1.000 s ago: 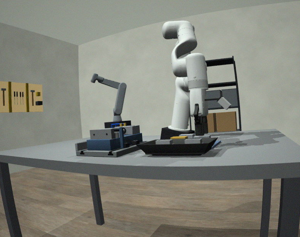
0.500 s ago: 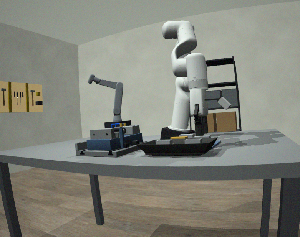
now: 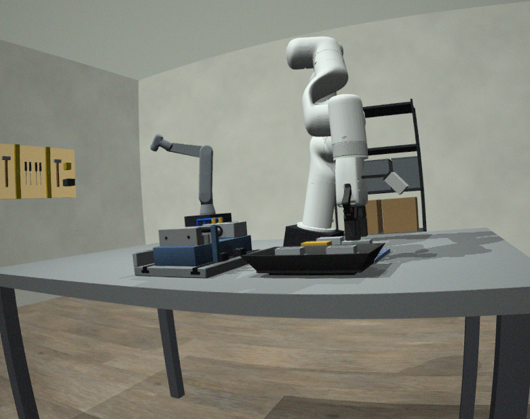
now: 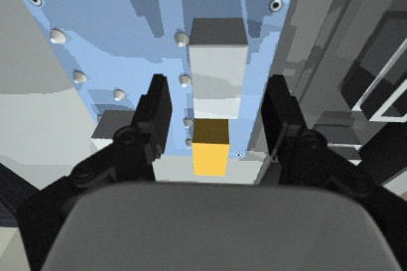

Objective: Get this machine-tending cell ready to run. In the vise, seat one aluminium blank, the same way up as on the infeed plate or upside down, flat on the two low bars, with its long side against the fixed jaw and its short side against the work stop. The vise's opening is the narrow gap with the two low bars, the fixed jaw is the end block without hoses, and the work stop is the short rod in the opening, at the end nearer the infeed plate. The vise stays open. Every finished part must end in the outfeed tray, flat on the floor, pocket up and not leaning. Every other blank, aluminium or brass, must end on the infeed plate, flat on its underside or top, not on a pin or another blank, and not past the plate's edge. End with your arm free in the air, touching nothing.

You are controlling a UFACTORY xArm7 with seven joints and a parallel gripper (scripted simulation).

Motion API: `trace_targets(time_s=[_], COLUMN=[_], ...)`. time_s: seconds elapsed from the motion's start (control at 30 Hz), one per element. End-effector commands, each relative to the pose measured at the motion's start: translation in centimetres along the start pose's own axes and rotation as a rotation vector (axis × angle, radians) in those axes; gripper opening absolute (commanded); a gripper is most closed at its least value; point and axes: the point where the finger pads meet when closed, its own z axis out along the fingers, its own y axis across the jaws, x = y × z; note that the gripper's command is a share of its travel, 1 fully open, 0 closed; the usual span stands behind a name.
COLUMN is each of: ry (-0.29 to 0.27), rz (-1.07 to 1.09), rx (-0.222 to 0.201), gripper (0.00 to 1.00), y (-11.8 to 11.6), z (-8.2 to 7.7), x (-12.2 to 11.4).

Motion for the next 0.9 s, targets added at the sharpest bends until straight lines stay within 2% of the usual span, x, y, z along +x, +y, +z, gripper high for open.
trace_targets(time_s=[0.0, 0.87], ry=[0.001, 0.001], rz=[0.0, 0.0], rx=[-0.004, -0.004], gripper=[0.69, 0.69], y=[0.1, 0.1], z=[-0.1, 1.0], x=[0.0, 0.0])
